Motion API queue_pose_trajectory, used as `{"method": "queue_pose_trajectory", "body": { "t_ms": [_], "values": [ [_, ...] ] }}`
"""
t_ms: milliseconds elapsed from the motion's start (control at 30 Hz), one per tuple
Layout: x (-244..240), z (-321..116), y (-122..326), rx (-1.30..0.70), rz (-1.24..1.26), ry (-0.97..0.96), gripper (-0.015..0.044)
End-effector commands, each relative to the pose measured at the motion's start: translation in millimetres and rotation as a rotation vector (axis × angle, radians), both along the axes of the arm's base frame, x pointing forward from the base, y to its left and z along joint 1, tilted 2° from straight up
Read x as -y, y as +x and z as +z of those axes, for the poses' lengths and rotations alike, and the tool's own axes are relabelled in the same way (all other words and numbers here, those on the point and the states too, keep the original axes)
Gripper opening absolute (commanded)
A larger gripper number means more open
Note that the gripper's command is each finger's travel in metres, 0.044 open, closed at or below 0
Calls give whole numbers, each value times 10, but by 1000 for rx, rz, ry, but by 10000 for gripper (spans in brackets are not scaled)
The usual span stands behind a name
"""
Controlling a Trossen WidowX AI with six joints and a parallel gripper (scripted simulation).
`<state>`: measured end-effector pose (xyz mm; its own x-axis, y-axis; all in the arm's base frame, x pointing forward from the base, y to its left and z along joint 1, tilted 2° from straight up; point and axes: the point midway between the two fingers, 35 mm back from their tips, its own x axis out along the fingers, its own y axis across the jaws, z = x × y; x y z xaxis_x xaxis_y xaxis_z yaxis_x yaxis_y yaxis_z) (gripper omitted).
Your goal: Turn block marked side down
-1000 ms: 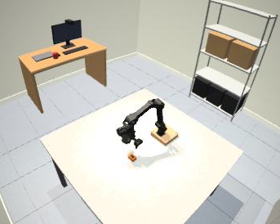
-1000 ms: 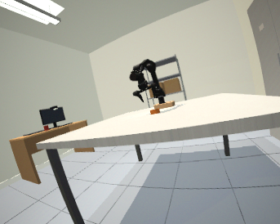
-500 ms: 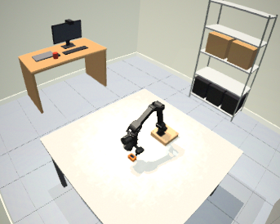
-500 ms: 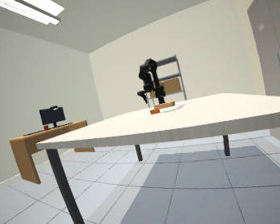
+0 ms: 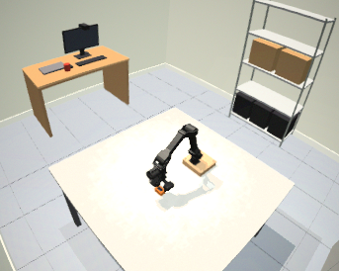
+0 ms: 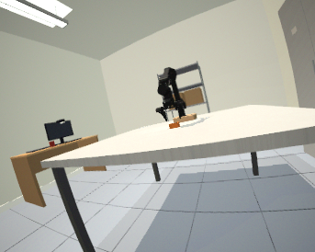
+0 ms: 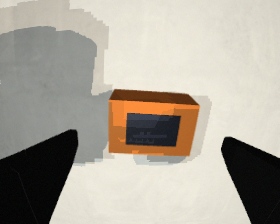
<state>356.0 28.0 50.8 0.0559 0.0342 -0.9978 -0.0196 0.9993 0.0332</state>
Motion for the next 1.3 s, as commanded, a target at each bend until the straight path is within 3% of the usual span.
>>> {"method": "queue_pose_trajectory", "body": {
  "t_ms": [0, 567, 733, 1267],
  "values": [
    [3, -100, -15, -14, -3, -5, 440],
    [-5, -353, -9, -14, -3, -4, 440],
    [-5, -353, -9, -14, -3, -4, 309],
    [-5, -353, -9, -14, -3, -4, 202]
  ]
}}
